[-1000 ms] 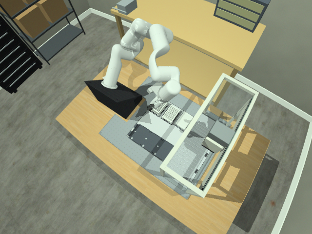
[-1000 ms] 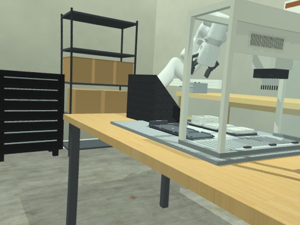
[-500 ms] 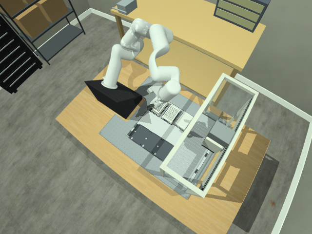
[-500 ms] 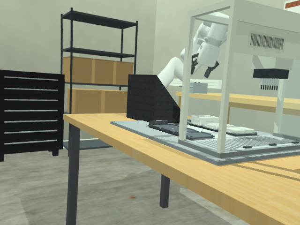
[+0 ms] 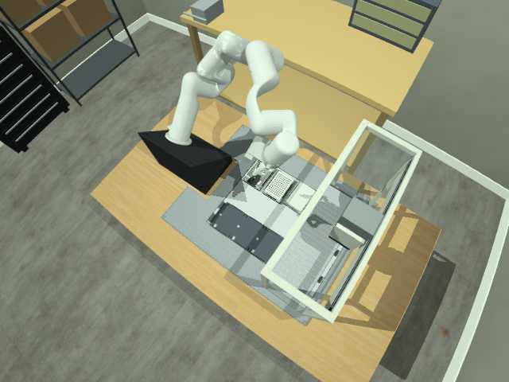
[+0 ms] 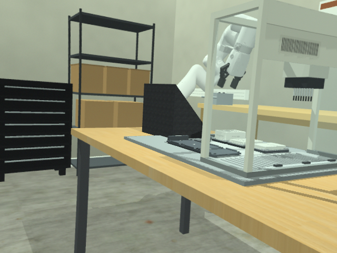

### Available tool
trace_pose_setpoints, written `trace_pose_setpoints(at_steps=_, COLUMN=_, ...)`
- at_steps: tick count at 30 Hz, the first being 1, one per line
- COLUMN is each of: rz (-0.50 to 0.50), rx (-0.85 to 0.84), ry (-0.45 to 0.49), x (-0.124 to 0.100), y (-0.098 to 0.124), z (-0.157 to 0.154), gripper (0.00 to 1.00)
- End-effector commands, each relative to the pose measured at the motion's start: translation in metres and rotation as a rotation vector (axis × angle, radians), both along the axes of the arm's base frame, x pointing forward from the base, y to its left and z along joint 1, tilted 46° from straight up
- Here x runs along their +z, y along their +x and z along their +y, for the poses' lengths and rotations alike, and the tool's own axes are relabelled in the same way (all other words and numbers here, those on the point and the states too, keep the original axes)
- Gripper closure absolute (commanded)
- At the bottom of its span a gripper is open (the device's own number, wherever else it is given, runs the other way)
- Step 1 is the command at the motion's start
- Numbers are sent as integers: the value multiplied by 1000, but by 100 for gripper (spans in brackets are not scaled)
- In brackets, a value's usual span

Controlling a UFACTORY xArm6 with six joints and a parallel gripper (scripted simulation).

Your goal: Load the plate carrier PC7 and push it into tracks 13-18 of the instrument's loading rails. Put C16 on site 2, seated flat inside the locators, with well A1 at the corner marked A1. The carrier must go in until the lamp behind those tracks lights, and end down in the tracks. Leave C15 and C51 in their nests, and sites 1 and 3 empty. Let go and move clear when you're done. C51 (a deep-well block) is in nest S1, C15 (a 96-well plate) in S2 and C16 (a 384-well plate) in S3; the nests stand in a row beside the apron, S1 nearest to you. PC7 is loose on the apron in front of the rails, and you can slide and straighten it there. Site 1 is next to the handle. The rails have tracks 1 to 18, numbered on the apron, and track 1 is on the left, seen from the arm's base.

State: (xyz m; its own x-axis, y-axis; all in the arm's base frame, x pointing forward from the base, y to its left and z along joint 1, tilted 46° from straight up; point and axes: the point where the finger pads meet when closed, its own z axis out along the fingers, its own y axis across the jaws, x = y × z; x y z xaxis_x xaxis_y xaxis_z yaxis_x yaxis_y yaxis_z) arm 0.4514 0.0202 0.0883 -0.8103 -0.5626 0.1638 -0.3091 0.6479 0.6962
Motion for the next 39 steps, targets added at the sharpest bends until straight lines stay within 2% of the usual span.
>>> trace_pose_setpoints(at_steps=1, rz=-66, rx=64, ry=56, x=0, y=4, z=2, gripper=0)
trace_pose_setpoints(at_steps=15, rz=-320, rx=345, ry=266, x=-2, y=18, z=22, gripper=0)
trace_pose_setpoints(at_steps=18, rz=-334, rx=361, ry=278, x=-2, y=18, z=22, gripper=0)
trace_pose_setpoints(at_steps=32, rz=-592, rx=647, ry=474, x=-5, y=33, z=42, gripper=0)
trace_pose_setpoints(at_steps=35, rz=-606, rx=664, ry=484, x=-5, y=33, z=42, gripper=0)
trace_pose_setpoints(at_steps=39, rz=-686, rx=754, ry=541, x=-6, y=38, z=50, gripper=0)
